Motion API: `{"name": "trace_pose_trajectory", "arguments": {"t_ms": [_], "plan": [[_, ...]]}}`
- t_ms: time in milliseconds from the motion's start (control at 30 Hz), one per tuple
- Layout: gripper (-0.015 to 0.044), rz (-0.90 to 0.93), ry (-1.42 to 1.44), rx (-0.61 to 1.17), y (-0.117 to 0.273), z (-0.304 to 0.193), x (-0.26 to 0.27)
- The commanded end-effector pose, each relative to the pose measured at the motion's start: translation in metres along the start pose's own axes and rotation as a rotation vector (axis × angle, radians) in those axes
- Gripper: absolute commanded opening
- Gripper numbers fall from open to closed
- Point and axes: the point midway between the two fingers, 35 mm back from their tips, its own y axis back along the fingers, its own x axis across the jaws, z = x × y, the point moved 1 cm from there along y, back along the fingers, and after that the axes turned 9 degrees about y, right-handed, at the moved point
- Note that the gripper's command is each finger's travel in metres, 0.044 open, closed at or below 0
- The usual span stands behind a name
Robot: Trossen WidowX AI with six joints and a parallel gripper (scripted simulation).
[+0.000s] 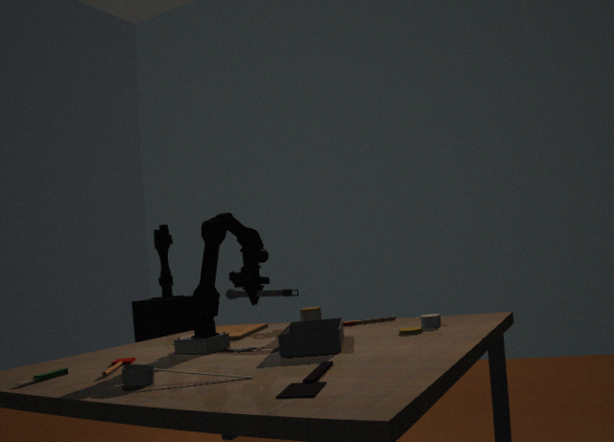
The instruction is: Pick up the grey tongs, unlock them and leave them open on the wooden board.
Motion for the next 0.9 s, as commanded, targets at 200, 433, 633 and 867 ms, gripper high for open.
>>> {"name": "trace_pose_trajectory", "arguments": {"t_ms": [200,433,633,867], "plan": [[-0.015,-0.006,0.395,-0.002,0.002,0.022,-0.005],[-0.015,-0.006,0.679,-0.002,0.002,0.039,-0.007],[-0.015,-0.007,0.923,-0.003,0.002,0.053,-0.008],[-0.015,-0.007,1.179,-0.003,0.001,0.068,-0.008]]}}
